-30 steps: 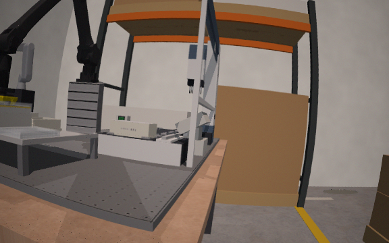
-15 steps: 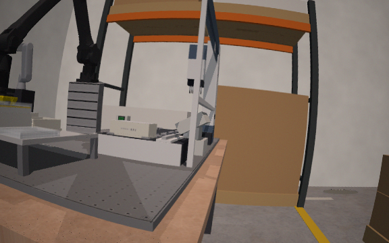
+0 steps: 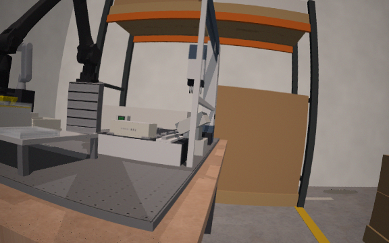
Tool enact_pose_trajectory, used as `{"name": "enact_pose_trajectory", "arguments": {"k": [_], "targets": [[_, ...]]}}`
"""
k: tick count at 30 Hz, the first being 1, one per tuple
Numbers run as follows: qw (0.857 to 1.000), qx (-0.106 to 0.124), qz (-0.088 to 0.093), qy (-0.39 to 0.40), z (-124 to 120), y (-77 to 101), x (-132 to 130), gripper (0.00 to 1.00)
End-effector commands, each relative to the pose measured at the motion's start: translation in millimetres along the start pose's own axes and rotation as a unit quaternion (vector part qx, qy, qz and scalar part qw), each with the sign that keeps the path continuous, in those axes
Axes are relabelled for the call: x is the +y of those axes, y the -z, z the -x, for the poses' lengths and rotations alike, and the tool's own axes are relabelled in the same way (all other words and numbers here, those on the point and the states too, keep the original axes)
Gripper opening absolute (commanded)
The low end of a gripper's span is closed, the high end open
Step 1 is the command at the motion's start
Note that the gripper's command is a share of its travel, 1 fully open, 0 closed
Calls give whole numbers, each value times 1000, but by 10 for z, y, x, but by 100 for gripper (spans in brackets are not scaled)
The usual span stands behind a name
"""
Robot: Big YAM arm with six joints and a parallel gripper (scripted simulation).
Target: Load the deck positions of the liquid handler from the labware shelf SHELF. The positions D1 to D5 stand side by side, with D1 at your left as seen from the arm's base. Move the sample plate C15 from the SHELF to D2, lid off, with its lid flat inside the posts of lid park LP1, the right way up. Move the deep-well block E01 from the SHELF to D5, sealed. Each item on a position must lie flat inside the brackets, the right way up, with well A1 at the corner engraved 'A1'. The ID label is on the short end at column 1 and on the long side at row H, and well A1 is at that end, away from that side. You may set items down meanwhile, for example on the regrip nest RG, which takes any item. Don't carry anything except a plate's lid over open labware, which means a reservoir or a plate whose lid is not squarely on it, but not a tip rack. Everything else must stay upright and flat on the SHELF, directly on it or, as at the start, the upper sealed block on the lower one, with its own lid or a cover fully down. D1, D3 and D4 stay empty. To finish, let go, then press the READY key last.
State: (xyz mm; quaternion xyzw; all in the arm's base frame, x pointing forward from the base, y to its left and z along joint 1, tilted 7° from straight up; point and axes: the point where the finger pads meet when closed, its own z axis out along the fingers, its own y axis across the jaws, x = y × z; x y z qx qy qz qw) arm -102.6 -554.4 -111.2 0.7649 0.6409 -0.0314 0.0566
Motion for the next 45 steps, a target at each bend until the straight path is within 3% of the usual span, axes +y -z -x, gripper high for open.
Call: {"name": "enact_pose_trajectory", "arguments": {"k": [1,11,12,45], "targets": [[1000,-10,-1,3,141,-11,79,100],[1000,-10,-1,3,141,-11,79,100],[1000,-10,-1,3,141,-11,79,0],[1000,-10,0,4,141,-11,81,0]]}}
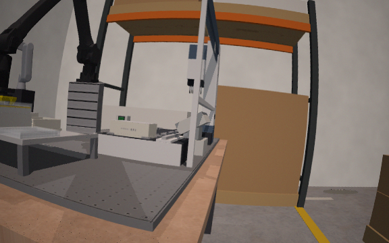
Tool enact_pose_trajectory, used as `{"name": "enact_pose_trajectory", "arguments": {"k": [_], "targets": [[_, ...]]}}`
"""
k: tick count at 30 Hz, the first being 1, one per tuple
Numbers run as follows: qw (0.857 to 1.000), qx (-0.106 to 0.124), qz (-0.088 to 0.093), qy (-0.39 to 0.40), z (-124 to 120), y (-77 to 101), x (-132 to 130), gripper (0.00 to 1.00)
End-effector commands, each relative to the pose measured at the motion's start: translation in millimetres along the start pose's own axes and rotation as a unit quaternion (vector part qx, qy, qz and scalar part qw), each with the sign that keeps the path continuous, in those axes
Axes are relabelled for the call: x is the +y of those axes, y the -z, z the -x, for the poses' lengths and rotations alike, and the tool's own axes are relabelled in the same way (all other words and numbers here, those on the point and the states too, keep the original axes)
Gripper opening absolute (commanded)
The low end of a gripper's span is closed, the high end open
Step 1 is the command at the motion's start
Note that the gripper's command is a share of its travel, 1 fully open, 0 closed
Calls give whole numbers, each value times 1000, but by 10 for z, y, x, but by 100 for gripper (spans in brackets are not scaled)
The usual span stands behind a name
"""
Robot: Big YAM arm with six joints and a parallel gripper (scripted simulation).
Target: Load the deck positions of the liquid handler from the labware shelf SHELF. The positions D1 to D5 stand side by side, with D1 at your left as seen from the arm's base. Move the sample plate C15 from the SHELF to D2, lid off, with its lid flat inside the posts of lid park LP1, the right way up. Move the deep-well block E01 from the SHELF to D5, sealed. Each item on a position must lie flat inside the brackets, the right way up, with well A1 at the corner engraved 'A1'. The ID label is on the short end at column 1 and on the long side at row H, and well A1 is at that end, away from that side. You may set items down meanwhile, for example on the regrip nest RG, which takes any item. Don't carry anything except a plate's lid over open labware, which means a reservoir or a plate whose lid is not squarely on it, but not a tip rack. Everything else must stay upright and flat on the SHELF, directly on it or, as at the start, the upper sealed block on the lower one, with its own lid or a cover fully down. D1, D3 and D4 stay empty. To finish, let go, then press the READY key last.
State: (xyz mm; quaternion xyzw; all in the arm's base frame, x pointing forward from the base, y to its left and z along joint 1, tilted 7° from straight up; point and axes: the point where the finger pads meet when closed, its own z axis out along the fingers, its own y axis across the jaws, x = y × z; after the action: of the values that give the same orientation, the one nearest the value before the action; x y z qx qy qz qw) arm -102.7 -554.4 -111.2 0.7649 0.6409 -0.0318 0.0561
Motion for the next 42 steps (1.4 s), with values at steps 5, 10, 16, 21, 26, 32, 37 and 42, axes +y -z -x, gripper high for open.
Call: {"name": "enact_pose_trajectory", "arguments": {"k": [5,10,16,21,26,32,37,42], "targets": [[1000,-10,1,4,142,-11,82,0],[1000,-10,1,4,142,-11,82,0],[1000,-10,1,4,142,-11,82,0],[1000,-10,1,4,142,-11,82,0],[1000,-10,1,4,142,-11,82,0],[1000,-10,1,4,142,-11,82,0],[1000,-5,1,4,95,60,84,0],[1000,-14,1,5,102,284,87,0]]}}
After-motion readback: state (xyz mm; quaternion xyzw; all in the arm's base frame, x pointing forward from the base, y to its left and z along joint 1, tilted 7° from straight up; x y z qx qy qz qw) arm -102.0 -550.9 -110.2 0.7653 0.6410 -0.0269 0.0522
